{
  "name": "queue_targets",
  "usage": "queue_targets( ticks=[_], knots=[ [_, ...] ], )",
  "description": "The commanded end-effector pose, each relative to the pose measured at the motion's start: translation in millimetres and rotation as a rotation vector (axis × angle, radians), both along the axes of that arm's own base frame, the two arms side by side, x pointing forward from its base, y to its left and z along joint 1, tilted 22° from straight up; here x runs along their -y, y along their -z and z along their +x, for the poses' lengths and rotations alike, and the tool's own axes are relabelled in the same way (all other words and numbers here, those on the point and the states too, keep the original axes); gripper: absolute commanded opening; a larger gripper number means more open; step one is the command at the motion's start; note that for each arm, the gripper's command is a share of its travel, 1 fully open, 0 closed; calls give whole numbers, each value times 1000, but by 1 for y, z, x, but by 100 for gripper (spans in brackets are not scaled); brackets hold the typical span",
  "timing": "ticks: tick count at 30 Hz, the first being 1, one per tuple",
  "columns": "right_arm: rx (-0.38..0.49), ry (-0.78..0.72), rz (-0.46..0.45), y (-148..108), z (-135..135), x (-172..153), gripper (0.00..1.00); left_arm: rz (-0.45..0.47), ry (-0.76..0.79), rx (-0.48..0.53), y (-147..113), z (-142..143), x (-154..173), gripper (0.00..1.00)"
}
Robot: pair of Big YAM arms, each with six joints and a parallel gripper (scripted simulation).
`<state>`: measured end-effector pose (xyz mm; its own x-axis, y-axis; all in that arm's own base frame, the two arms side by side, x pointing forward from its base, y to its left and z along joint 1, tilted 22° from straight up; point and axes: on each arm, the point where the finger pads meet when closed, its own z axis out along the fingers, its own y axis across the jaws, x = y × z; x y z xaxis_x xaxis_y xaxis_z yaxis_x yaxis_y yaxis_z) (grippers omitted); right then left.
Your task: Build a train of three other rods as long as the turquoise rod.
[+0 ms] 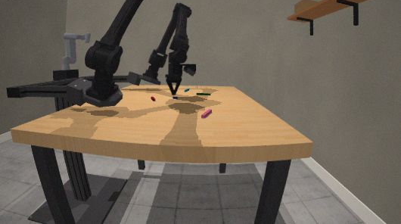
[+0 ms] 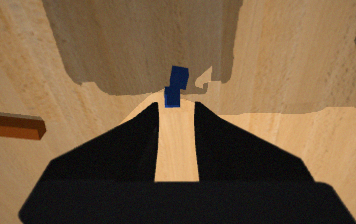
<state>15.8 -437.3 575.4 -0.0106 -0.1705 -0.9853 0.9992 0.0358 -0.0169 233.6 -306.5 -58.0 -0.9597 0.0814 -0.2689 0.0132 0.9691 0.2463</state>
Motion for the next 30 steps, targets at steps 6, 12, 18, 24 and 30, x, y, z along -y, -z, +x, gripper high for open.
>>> queue_targets(
  ticks=[6, 12, 18, 24, 30],
  knots=[
    [19, 19, -87, -46, -9, -4, 100, 10, -12, -2, 9, -2, -7, 23],
    [19, 19, -87, -46, -9, -4, 100, 2, 2, 2, 6, -8, -3, 23],
    [19, 19, -87, -46, -9, -4, 100, 1, 3, 2, 5, -7, -2, 23],
    [19, 19, -87, -46, -9, -4, 100, 1, 3, 2, 5, -7, -2, 23],
    [19, 19, -87, -46, -9, -4, 100, 1, 3, 2, 5, -7, -2, 23]
  ],
)
